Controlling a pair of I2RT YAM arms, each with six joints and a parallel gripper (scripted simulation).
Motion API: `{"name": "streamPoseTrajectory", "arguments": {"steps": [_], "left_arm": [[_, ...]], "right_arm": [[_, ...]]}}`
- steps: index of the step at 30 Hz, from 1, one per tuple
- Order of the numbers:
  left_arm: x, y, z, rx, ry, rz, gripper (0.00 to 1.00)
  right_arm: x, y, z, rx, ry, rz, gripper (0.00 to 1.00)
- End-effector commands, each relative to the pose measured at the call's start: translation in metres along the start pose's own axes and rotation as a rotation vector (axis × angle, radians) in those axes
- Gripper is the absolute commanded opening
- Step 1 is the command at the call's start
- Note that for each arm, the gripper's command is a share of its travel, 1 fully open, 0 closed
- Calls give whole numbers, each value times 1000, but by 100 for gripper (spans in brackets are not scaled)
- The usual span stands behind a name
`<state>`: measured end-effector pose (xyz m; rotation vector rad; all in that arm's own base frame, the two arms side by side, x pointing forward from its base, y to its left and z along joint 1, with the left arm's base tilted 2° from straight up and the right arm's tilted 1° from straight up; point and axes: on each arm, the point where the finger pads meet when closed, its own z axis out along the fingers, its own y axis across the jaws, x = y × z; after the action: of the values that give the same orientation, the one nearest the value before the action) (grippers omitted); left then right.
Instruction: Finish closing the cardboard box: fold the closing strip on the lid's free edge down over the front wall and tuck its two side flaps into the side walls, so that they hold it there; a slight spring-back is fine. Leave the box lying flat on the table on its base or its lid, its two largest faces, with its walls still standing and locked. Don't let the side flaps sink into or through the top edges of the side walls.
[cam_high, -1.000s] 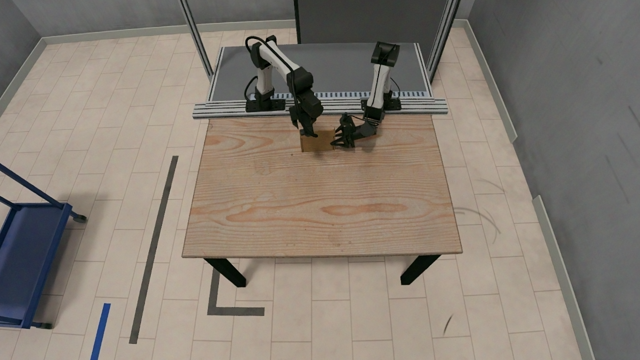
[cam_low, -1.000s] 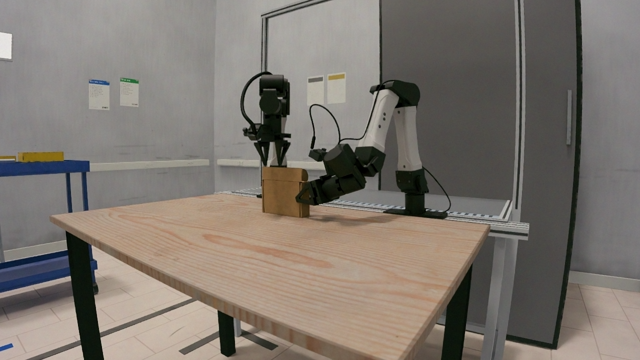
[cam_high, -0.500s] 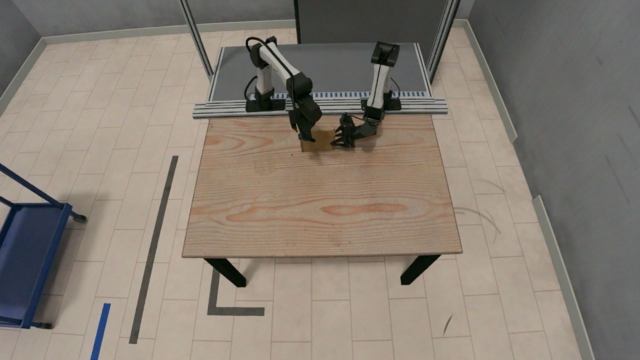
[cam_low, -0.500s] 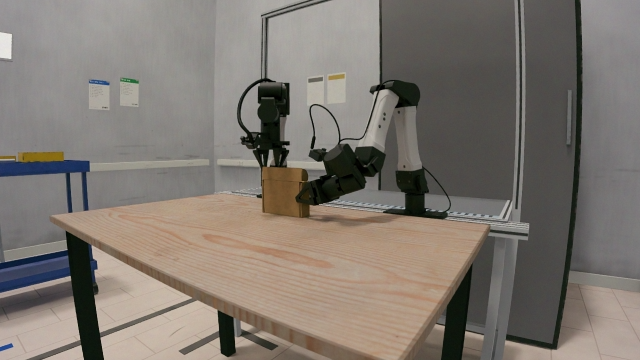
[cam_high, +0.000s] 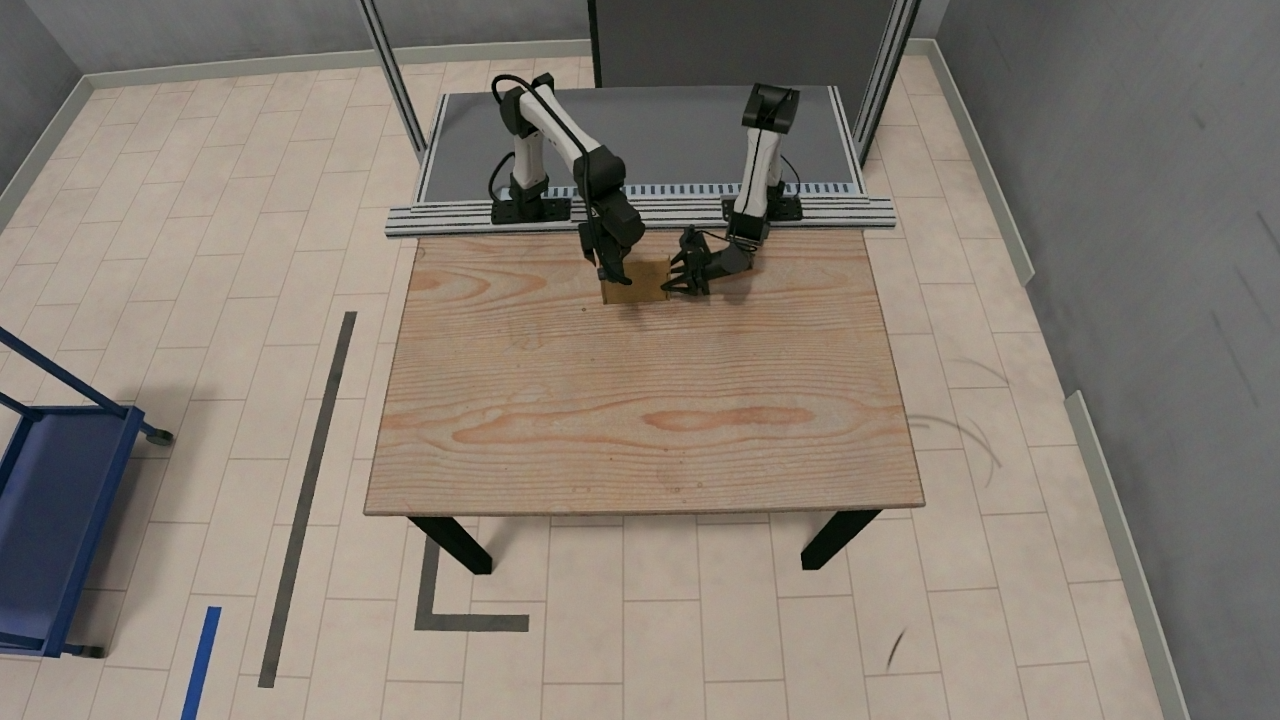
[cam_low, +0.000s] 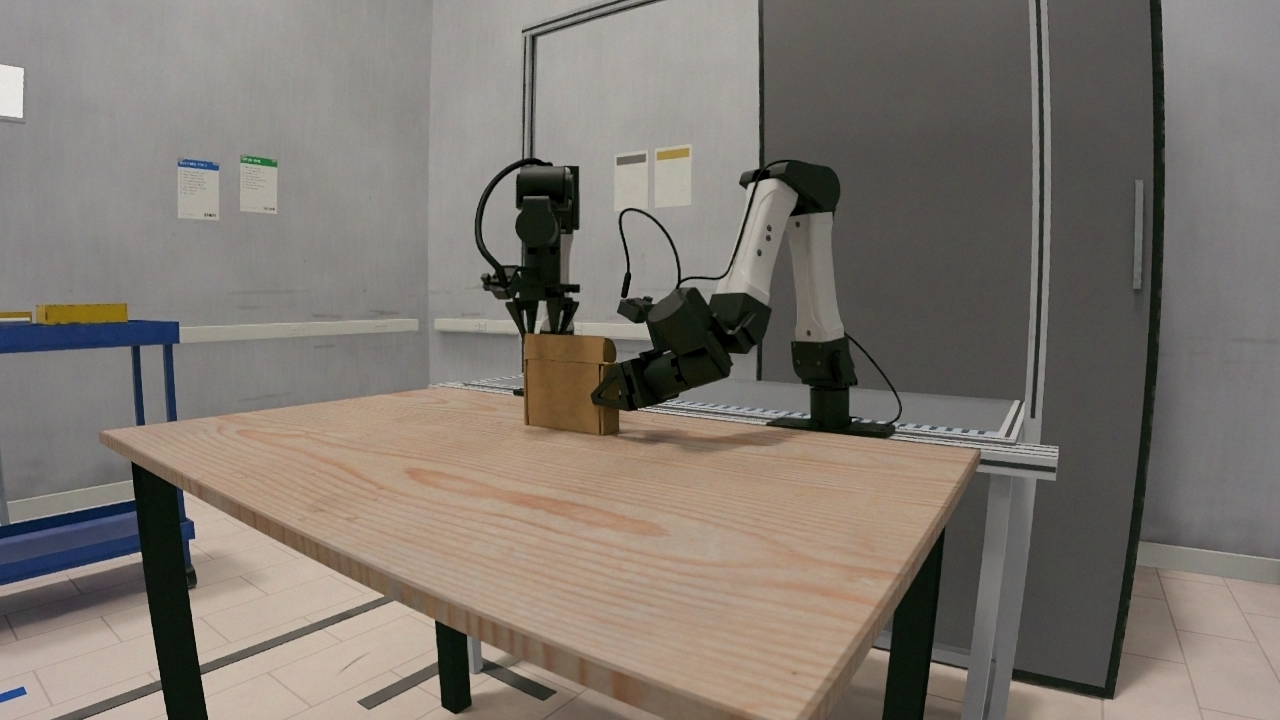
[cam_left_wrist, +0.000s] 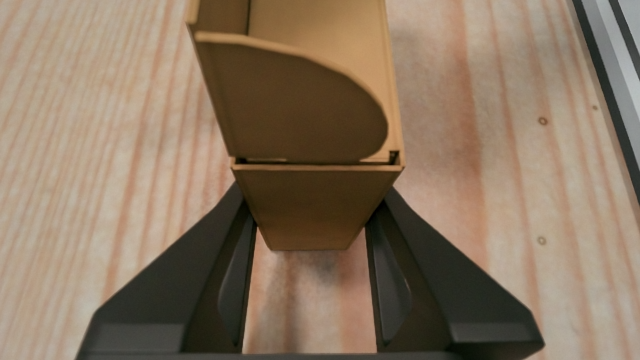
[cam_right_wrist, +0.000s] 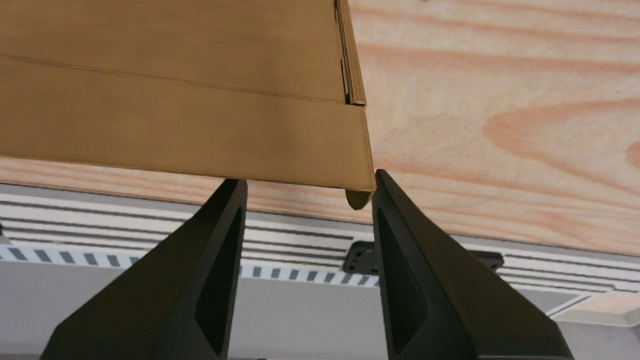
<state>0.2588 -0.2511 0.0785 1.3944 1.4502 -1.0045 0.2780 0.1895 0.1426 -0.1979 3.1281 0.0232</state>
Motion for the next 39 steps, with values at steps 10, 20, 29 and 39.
{"name": "streamPoseTrajectory", "arguments": {"steps": [10, 20, 29, 39], "left_arm": [[-3, 2, -1, -7, -4, 7, 45], [-3, 2, -1, -7, -4, 7, 45], [-3, 2, -1, -7, -4, 7, 45], [-3, 2, -1, -7, -4, 7, 45]], "right_arm": [[-8, -2, -3, 4, -10, 6, 54], [-9, -2, -3, 5, -9, 4, 54], [-9, -2, -5, 2, -13, 4, 54], [-6, -5, 4, 16, 15, 5, 54]]}}
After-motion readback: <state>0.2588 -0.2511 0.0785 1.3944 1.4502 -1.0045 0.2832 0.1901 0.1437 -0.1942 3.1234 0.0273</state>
